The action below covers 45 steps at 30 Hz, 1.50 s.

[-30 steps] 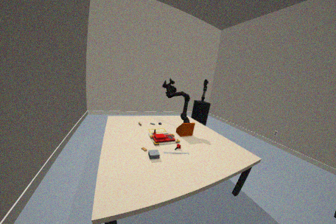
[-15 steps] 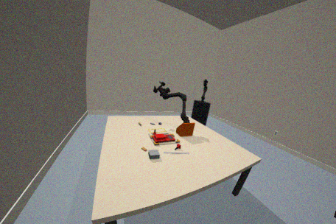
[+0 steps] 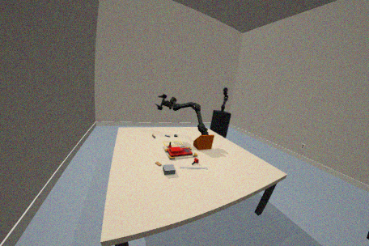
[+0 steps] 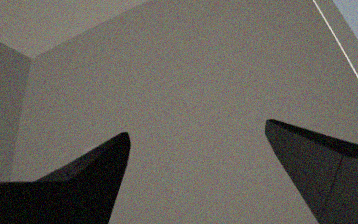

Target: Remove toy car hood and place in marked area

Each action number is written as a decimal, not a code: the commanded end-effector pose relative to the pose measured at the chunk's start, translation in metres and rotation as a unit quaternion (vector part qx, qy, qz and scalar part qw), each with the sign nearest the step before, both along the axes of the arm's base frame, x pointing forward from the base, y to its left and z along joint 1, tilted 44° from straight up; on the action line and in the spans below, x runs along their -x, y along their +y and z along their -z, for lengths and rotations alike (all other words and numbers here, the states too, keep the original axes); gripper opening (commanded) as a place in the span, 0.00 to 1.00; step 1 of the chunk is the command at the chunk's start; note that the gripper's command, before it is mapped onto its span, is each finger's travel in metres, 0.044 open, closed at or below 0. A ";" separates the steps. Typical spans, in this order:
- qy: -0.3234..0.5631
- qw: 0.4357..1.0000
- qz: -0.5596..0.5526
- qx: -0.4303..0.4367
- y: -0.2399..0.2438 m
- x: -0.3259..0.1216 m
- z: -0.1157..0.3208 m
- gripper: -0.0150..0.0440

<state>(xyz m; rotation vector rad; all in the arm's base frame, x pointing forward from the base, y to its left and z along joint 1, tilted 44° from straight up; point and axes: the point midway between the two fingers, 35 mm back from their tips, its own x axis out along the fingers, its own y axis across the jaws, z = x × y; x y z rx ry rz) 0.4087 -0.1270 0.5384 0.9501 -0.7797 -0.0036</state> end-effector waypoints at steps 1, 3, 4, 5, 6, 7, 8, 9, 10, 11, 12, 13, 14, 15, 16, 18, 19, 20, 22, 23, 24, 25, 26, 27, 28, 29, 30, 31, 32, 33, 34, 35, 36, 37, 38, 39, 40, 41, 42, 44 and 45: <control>0.050 0.999 -0.003 -0.002 0.009 -0.025 0.026 1.00; 0.068 0.998 -0.005 -0.004 0.011 -0.033 0.035 1.00; 0.081 0.997 -0.006 -0.005 0.014 -0.039 0.042 1.00; 0.098 0.995 -0.007 -0.006 0.017 -0.046 0.051 1.00; 0.117 0.993 -0.009 -0.007 0.021 -0.054 0.061 1.00; 0.136 0.991 -0.011 -0.007 0.025 -0.062 0.071 1.00; 0.158 0.987 -0.012 -0.009 0.028 -0.070 0.083 1.00; 0.183 0.983 -0.014 -0.011 0.033 -0.078 0.097 1.00; 0.208 0.978 -0.015 -0.012 0.038 -0.086 0.111 1.00; 0.232 0.972 -0.017 -0.013 0.043 -0.094 0.125 1.00; 0.257 0.966 -0.018 -0.013 0.048 -0.101 0.139 1.00; 0.281 0.959 -0.019 -0.012 0.054 -0.107 0.153 1.00; 0.306 0.952 -0.021 -0.010 0.059 -0.112 0.168 1.00; 0.330 0.944 -0.022 -0.008 0.065 -0.117 0.182 1.00; 0.354 0.935 -0.023 -0.005 0.072 -0.121 0.197 1.00; 0.403 0.915 -0.025 0.002 0.084 -0.128 0.226 1.00; 0.427 0.904 -0.026 0.007 0.091 -0.131 0.241 1.00; 0.451 0.892 -0.027 0.013 0.098 -0.132 0.257 1.00; 0.499 0.866 -0.029 0.026 0.112 -0.133 0.286 1.00; 0.522 0.852 -0.030 0.033 0.118 -0.133 0.301 1.00; 0.544 0.838 -0.030 0.041 0.125 -0.132 0.316 1.00; 0.566 0.822 -0.031 0.050 0.132 -0.130 0.330 1.00; 0.587 0.806 -0.031 0.059 0.138 -0.128 0.344 1.00; 0.608 0.790 -0.032 0.069 0.145 -0.125 0.357 1.00; 0.631 0.771 -0.032 0.080 0.151 -0.121 0.372 1.00; 0.653 0.751 -0.032 0.093 0.158 -0.117 0.387 1.00; 0.674 0.730 -0.032 0.106 0.165 -0.112 0.401 1.00; 0.694 0.709 -0.032 0.119 0.171 -0.106 0.415 1.00; 0.714 0.687 -0.031 0.133 0.177 -0.099 0.428 1.00; 0.732 0.664 -0.031 0.148 0.183 -0.092 0.440 1.00; 0.750 0.640 -0.030 0.163 0.188 -0.085 0.453 1.00; 0.767 0.616 -0.029 0.178 0.193 -0.077 0.464 1.00; 0.782 0.591 -0.028 0.194 0.198 -0.069 0.475 1.00; 0.797 0.566 -0.027 0.210 0.202 -0.060 0.485 1.00; 0.811 0.538 -0.026 0.228 0.206 -0.051 0.496 1.00; 0.826 0.506 -0.024 0.248 0.211 -0.040 0.507 1.00; 0.839 0.474 -0.022 0.268 0.215 -0.029 0.516 1.00; 0.850 0.441 -0.019 0.289 0.218 -0.018 0.525 1.00; 0.859 0.407 -0.017 0.309 0.221 -0.007 0.533 1.00; 0.873 0.338 -0.010 0.350 0.225 0.016 0.546 1.00; 0.878 0.303 -0.007 0.371 0.227 0.027 0.552 1.00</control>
